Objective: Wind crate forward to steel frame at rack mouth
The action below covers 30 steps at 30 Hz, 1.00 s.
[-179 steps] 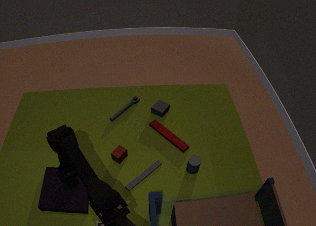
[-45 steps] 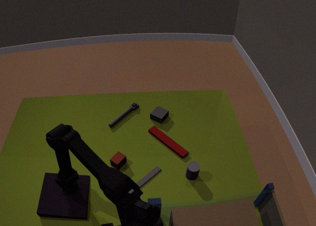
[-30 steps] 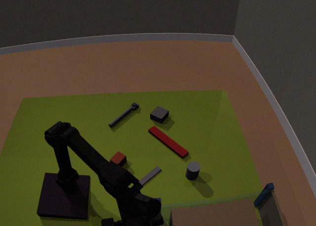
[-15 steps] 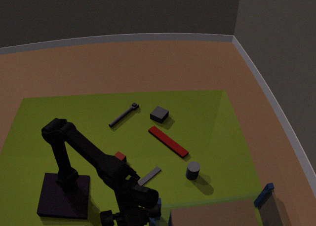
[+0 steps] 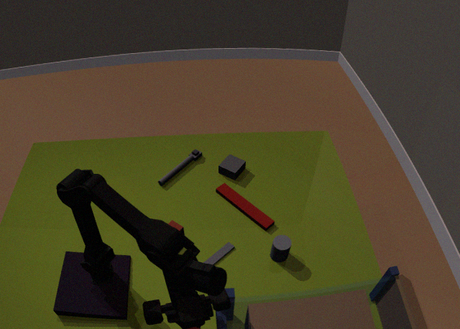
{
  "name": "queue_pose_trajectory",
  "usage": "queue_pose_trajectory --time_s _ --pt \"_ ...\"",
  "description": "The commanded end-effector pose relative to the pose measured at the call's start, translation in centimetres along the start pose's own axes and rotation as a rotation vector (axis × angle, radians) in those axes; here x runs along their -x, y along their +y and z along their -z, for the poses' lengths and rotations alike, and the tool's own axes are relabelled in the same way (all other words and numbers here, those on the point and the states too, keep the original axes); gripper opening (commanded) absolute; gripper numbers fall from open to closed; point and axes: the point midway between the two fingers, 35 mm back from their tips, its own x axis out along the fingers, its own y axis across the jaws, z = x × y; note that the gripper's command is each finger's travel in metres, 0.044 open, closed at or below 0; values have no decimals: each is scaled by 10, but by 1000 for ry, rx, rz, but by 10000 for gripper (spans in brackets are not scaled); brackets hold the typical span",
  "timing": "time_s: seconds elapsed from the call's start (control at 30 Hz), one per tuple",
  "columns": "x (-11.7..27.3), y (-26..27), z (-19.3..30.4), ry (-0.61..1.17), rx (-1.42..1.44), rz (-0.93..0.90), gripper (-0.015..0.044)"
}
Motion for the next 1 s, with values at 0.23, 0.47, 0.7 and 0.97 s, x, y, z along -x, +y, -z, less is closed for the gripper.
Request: queue_pose_trajectory --time_s 0.23,0.47,0.7,0.97 --pt "8 -10 26 34 15 7 0" --pt "12 -15 33 35 16 8 0" --pt "15 -22 40 36 16 8 0" --pt "19 -30 47 36 16 9 0"
